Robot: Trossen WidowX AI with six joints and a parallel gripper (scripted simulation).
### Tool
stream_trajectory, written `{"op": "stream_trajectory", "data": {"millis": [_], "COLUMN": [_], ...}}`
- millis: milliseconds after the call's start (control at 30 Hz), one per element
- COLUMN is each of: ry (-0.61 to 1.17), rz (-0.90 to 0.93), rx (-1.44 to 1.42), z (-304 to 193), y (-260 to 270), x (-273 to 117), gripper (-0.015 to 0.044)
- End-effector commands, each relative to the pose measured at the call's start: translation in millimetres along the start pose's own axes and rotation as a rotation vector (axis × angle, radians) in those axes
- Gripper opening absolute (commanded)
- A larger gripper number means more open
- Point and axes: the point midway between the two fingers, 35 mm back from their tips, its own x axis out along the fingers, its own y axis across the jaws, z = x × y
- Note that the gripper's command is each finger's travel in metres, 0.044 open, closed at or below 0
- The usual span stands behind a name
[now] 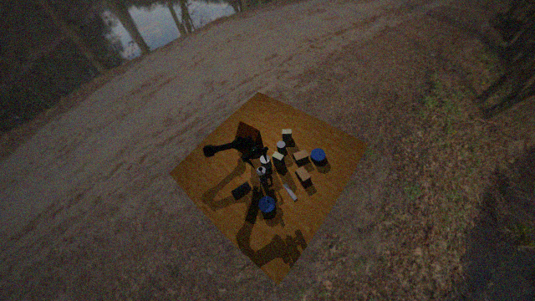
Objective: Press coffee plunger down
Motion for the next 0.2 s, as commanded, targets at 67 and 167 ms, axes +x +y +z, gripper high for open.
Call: {"op": "stream_trajectory", "data": {"millis": [67, 167], "ry": [-0.004, -0.004], "rz": [-0.015, -0.015], "rx": [0.010, 0.010], "z": [12.5, 12.3], "y": [-9.0, -8.8], "x": [-13.9, -13.9], "gripper": [0.0440, 0.0440]}}
